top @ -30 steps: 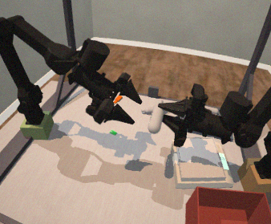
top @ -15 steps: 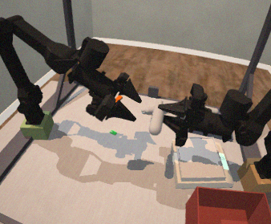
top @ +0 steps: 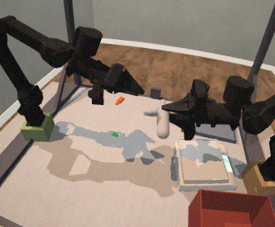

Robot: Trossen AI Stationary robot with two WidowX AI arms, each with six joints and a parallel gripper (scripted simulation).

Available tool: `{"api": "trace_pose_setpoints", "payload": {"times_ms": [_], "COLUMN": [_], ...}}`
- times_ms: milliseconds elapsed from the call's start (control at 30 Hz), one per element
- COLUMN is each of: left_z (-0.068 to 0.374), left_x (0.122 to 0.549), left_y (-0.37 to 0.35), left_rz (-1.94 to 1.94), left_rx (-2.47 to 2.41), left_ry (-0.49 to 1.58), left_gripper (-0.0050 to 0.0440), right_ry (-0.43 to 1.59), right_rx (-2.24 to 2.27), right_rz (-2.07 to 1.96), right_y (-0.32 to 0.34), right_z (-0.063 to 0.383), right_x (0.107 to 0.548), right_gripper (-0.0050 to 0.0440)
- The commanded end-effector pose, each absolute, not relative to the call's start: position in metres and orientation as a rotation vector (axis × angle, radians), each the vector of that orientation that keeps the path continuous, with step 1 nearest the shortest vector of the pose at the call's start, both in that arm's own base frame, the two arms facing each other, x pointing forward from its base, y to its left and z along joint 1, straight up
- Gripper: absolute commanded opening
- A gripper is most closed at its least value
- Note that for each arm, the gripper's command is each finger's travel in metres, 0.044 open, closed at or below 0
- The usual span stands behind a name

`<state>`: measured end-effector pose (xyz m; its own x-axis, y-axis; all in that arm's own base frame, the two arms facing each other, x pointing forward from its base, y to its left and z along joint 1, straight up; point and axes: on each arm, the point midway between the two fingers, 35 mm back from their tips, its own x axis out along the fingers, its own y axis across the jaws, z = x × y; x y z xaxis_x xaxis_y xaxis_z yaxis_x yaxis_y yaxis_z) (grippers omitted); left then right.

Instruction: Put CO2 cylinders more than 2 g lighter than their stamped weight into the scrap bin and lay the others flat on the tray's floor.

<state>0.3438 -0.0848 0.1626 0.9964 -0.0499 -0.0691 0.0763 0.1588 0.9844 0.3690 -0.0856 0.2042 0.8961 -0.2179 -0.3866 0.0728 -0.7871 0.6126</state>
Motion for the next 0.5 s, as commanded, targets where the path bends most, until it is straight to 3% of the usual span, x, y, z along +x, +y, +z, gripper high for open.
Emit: {"api": "trace_pose_setpoints", "payload": {"times_ms": [0,467], "left_z": [0.184,0.189], "left_x": [0.347,0.347], "left_y": [-0.088,-0.092], "left_rz": [-0.059,-0.066], "left_rx": [1.341,1.202], "left_ry": [0.06,0.263], "left_gripper": [-0.005,-0.005], "right_ry": [-0.038,0.059], "right_rx": [2.205,1.614], "right_rz": [-0.496,-0.302], "right_y": [-0.076,-0.053], "right_z": [0.219,0.251], "right_x": [0.365,0.356], "right_gripper": [0.044,0.044]}}
